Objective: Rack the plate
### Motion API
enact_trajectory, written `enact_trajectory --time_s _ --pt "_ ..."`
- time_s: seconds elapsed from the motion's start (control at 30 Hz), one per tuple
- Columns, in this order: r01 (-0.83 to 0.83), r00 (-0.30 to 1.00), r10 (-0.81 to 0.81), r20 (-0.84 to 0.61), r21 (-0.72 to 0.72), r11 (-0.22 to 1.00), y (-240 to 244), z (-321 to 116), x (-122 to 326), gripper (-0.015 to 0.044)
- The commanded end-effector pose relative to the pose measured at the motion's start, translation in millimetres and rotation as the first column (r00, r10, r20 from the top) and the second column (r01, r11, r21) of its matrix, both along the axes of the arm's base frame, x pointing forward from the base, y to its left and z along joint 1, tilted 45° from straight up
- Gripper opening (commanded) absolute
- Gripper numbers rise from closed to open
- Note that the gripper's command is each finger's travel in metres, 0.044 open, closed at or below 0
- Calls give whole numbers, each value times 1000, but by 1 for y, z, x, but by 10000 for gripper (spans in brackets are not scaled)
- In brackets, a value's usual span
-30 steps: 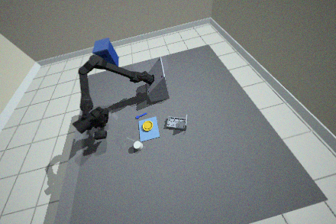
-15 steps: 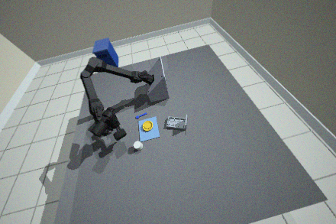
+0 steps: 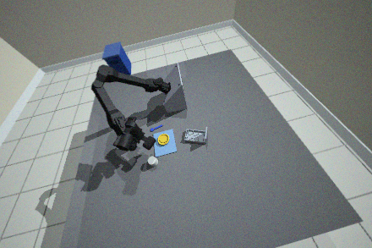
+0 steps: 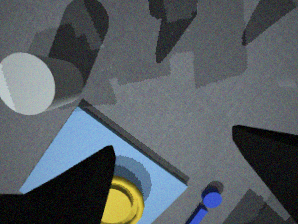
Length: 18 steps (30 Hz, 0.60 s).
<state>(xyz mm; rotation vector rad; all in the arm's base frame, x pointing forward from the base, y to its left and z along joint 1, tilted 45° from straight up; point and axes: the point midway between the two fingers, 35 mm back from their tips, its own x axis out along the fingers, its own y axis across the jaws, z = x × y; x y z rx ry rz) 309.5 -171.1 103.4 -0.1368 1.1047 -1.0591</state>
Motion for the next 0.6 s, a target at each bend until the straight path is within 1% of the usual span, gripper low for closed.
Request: enact_trajectory --time_s 0.0,0.27,0.57 --pt "-78 992 79 -100 20 997 13 -15 -2 400" --pt "-248 920 259 -294 75 966 44 -42 -6 400" --pt "-411 761 436 -481 164 897 75 -69 -16 400"
